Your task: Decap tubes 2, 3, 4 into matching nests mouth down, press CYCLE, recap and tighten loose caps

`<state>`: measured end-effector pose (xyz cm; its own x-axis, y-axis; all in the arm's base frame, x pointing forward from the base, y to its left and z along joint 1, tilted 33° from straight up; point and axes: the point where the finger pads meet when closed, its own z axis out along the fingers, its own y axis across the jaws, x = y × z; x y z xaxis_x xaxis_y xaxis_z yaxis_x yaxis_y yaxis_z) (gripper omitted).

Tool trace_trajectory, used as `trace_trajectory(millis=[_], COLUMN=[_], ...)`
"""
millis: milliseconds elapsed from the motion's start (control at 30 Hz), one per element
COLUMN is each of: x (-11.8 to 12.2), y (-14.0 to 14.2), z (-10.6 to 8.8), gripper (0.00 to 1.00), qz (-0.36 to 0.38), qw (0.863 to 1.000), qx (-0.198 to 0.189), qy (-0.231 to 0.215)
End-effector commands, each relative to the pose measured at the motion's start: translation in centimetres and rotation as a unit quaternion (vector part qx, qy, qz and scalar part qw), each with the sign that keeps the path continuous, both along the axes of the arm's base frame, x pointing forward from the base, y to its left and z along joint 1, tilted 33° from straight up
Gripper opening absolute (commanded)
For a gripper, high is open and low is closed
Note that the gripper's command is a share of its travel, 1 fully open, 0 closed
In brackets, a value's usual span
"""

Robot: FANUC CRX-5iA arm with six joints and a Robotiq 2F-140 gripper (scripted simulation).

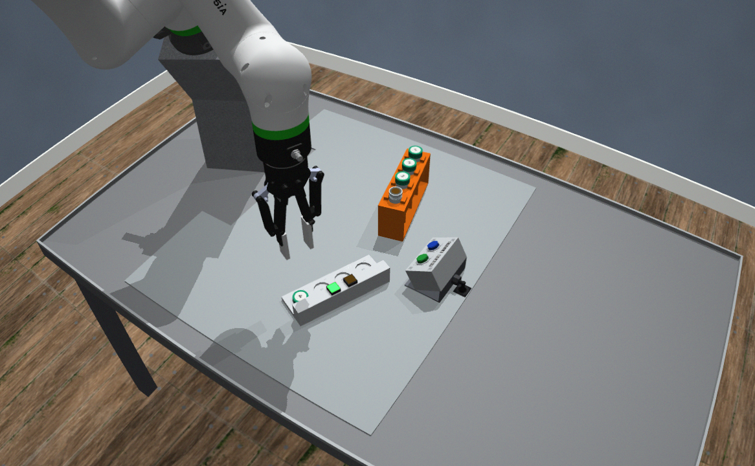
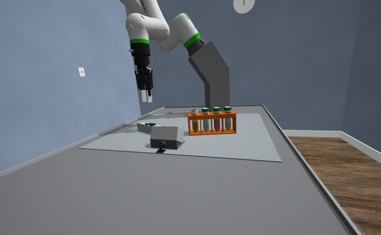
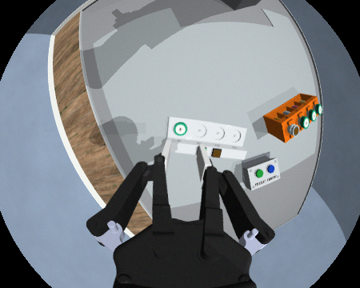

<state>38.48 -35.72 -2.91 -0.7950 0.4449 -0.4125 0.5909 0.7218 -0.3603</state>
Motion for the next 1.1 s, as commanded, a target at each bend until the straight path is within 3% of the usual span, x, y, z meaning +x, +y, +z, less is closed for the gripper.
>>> trace_trajectory(millis=[0, 133, 333, 1067], x=[-0.3, -0.3, 0.0, 1.5], y=[-0.8, -0.8, -1.9, -7.2], z=[0.4, 0.4, -1.2, -9.6], gripper=[0.29, 0.29, 0.29, 0.29], qz=[0.000, 0.000, 0.000, 0.000], qw=[1.000, 1.000, 1.000, 1.000], qx=[0.003, 0.003, 0.003, 0.003], qy=[0.002, 0.002, 0.002, 0.002])
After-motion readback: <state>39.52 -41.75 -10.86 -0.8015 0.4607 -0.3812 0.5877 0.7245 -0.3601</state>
